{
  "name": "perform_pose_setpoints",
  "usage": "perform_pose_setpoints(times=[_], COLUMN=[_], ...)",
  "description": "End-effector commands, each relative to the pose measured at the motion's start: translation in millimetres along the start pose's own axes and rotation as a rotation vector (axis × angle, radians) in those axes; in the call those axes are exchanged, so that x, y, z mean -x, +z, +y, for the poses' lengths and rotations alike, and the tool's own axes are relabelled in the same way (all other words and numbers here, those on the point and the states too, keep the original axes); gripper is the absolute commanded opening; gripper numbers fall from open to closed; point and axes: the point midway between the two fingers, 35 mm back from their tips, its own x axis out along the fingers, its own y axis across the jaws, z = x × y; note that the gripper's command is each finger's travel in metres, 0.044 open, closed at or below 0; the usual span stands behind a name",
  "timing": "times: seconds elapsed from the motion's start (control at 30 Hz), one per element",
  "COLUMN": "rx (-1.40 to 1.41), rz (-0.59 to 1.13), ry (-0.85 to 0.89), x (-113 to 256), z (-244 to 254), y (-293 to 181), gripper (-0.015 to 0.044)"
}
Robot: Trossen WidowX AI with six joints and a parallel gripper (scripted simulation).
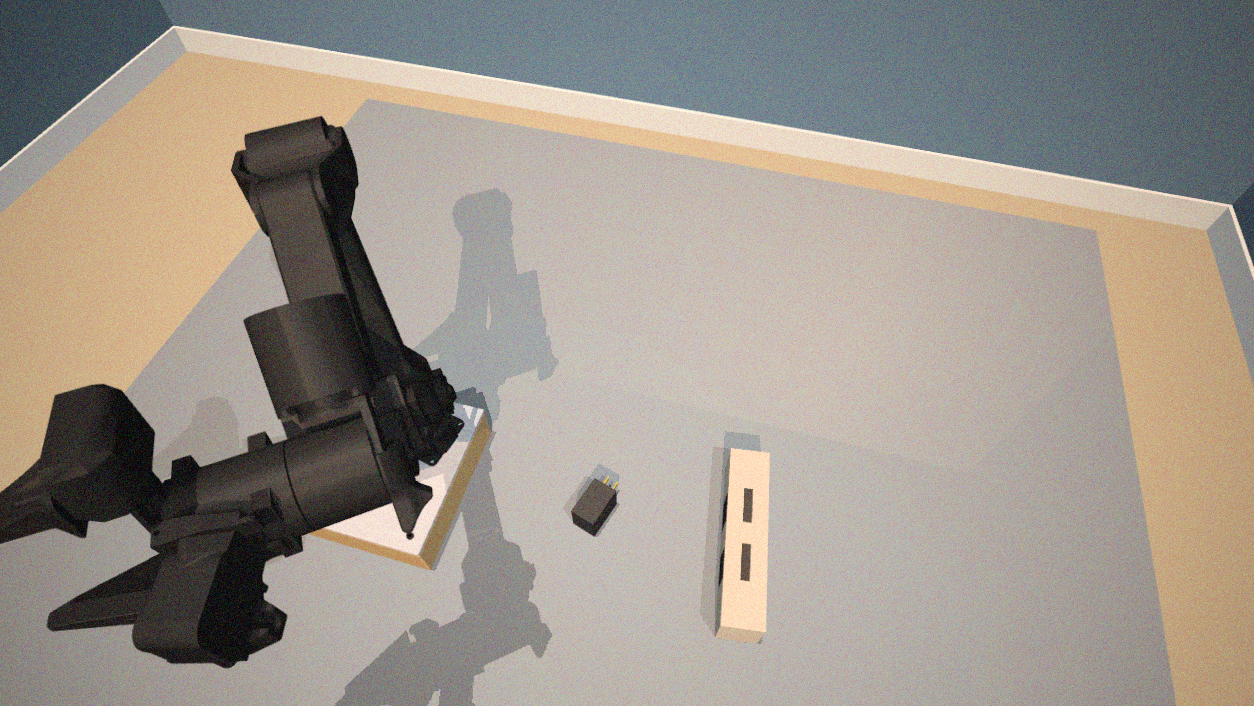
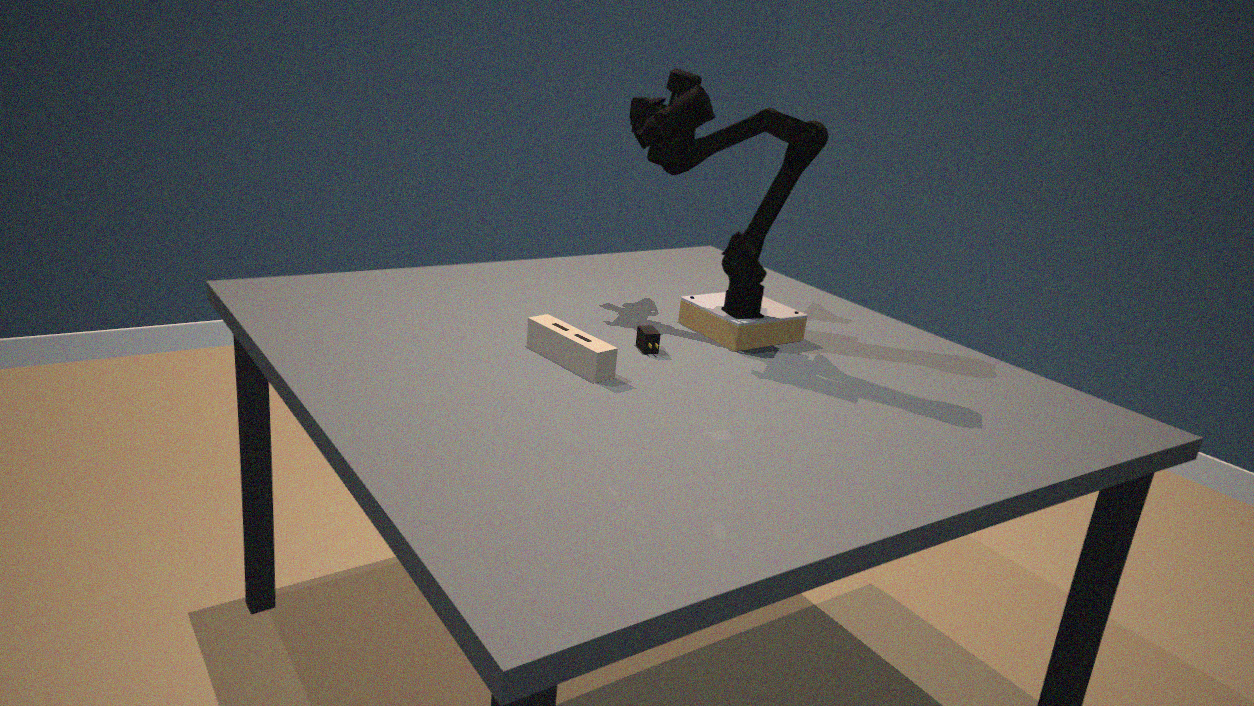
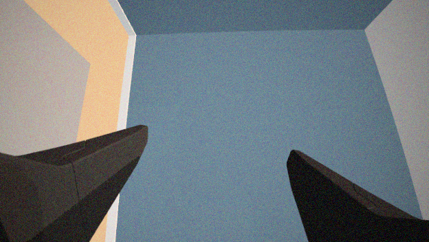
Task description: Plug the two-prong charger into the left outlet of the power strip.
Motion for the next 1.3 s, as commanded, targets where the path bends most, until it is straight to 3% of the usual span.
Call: perform_pose_setpoints(times=[0.0, 0.57, 1.27], rx=[0.002, 0.218, 0.500], rz=[-0.004, -0.399, -0.955], ry=[-0.001, -0.055, 0.026], x=[0.3, 47.7, 152.7], z=[0.1, 23.4, 96.1], y=[0.8, 79.9, 139.6], gripper=[0.0426, 0.0440, 0.0440])
